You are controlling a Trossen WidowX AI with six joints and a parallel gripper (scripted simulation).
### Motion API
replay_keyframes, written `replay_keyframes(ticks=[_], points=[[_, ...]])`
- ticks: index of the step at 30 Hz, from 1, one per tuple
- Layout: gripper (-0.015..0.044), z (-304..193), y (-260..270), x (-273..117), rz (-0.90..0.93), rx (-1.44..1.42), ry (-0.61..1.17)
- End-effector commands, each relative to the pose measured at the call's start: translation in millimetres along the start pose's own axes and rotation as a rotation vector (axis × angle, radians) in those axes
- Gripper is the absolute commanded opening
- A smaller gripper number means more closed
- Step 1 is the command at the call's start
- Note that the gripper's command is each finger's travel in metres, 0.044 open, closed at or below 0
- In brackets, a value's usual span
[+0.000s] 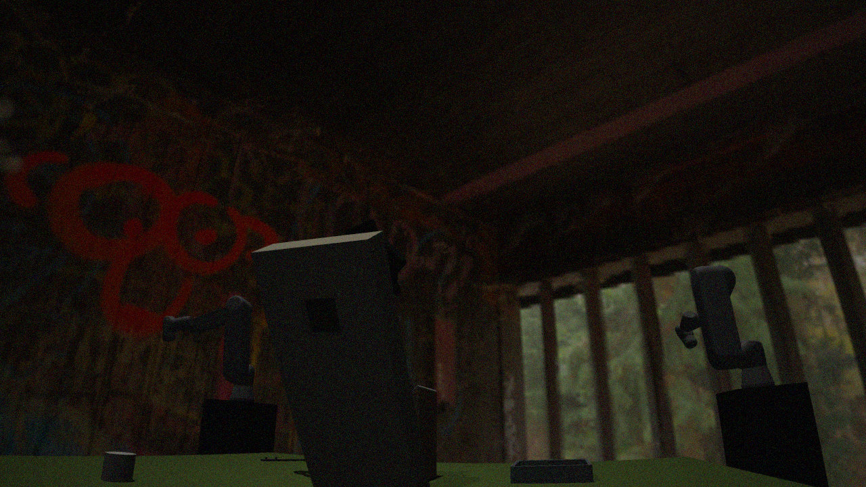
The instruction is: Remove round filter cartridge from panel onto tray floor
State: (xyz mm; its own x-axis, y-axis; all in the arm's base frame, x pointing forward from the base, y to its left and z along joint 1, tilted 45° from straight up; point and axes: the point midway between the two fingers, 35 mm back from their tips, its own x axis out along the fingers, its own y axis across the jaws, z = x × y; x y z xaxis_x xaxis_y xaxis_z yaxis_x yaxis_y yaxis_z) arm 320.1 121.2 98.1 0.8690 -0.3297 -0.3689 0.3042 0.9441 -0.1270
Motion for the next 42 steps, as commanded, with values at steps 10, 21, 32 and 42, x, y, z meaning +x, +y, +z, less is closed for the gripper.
replay_keyframes(ticks=[10,21,32,42], points=[[0.0,3,-4,27,-0.029,0.013,0.032],[0.0,3,-4,27,-0.029,0.013,0.032],[0.0,-2,5,-27,-0.01,0.01,0.035],[0.0,2,3,-62,-0.025,0.012,0.045]])
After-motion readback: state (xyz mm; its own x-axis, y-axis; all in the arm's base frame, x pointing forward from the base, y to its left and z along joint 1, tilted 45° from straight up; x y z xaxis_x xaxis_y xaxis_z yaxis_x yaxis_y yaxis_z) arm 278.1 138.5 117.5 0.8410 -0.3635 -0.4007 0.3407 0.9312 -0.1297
